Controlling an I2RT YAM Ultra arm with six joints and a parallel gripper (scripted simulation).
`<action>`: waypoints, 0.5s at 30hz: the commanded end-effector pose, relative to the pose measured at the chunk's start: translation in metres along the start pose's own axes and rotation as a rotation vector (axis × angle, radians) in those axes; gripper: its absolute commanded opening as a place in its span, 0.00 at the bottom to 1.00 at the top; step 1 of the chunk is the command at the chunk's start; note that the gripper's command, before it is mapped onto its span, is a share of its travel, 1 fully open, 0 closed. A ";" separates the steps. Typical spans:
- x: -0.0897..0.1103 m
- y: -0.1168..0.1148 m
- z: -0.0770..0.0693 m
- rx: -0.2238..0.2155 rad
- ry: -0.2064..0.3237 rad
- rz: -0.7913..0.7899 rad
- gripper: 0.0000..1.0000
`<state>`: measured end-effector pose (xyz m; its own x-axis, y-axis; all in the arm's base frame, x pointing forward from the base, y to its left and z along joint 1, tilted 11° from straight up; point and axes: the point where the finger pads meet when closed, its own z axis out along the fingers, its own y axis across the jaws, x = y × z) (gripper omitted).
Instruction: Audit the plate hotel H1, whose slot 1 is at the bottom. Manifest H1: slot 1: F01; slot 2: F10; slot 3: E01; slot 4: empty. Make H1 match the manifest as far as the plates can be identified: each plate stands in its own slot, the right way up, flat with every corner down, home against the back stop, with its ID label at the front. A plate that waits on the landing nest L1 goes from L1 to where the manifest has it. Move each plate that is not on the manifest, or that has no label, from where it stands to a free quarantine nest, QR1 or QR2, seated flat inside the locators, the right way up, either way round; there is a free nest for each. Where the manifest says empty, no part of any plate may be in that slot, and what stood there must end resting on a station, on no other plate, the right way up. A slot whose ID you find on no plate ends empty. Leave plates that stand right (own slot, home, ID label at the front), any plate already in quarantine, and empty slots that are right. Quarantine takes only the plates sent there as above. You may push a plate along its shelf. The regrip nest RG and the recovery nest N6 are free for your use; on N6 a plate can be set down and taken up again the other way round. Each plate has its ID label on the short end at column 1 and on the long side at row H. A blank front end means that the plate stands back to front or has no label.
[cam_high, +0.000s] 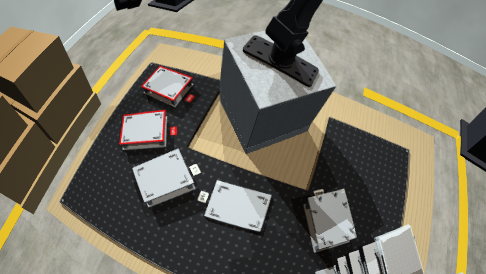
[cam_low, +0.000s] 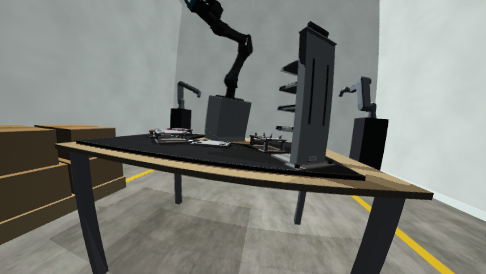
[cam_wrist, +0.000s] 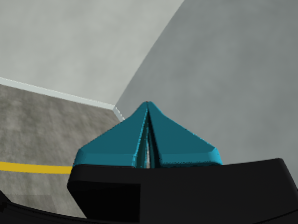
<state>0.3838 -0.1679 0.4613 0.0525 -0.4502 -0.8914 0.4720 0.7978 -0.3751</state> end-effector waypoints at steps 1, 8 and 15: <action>-0.003 0.001 0.001 0.014 -0.019 0.006 0.00; 0.008 0.012 0.003 -0.058 0.057 0.025 0.00; 0.024 0.029 0.006 -0.090 0.091 0.034 0.00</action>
<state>0.4035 -0.1601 0.4309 -0.0196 -0.3933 -0.9192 0.3889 0.8440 -0.3694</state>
